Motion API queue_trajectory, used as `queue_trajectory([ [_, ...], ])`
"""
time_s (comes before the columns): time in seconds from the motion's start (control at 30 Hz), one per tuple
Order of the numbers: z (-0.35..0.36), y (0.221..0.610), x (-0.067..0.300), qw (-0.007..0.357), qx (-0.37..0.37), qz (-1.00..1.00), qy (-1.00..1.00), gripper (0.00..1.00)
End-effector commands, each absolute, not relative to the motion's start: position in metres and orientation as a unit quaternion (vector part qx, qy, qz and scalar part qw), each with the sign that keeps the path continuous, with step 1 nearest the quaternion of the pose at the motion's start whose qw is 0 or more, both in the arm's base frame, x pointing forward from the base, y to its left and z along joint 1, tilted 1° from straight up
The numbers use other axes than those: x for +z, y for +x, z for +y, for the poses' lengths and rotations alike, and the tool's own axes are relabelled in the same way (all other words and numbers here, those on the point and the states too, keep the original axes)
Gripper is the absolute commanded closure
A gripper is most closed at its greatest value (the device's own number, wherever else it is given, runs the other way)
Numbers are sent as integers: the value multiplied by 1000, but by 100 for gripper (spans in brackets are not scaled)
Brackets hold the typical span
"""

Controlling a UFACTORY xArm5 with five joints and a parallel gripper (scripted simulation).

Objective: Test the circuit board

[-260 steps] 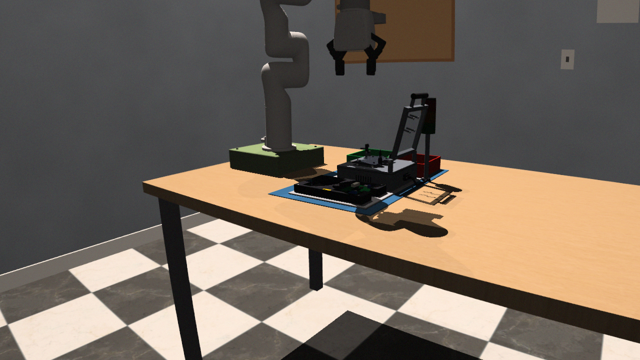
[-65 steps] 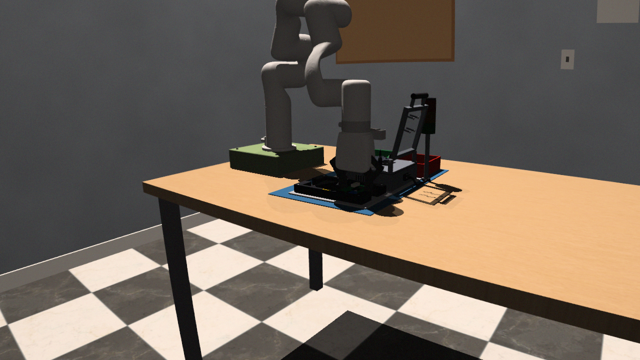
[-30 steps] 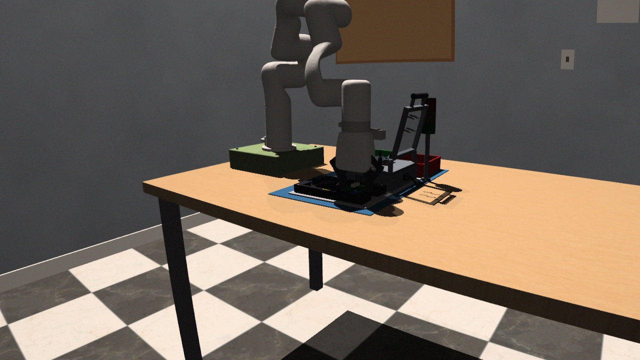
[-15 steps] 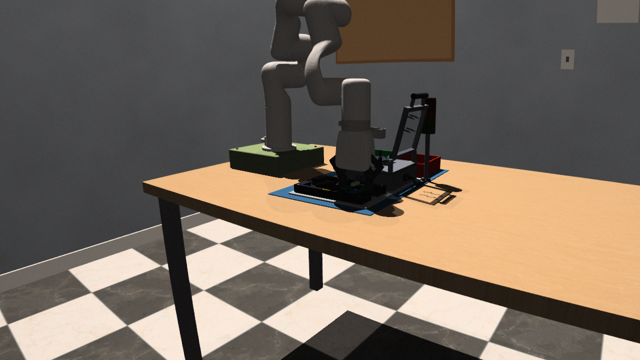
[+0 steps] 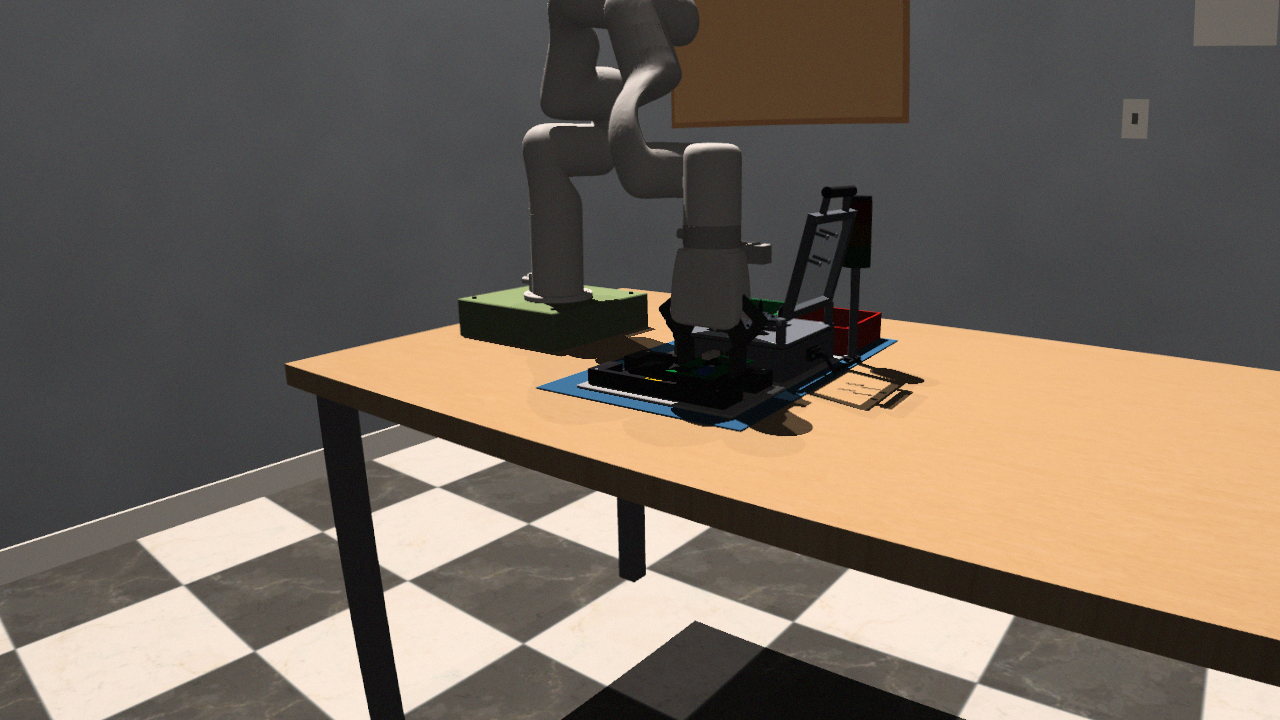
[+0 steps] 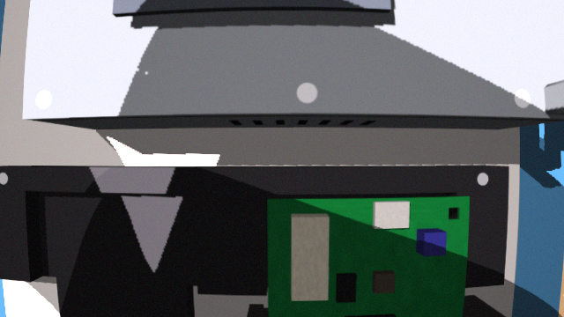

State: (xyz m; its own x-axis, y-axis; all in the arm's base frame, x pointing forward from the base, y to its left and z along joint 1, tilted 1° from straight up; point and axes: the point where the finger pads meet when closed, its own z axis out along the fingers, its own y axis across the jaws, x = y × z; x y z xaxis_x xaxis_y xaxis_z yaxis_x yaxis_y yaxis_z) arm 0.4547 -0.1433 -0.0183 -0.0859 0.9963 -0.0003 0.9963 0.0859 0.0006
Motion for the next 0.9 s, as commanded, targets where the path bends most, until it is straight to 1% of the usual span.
queue_trajectory([
  [0.0, -144, 456, -11, 2, 1, 737, 676, 21],
  [0.5, -144, 456, -6, 2, 1, 737, 676, 21],
  [0.63, -144, 456, 3, 2, 1, 737, 676, 21],
  [0.8, -144, 456, 25, 2, 1, 737, 676, 21],
  [0.87, -144, 456, 25, 2, 1, 737, 676, 21],
])
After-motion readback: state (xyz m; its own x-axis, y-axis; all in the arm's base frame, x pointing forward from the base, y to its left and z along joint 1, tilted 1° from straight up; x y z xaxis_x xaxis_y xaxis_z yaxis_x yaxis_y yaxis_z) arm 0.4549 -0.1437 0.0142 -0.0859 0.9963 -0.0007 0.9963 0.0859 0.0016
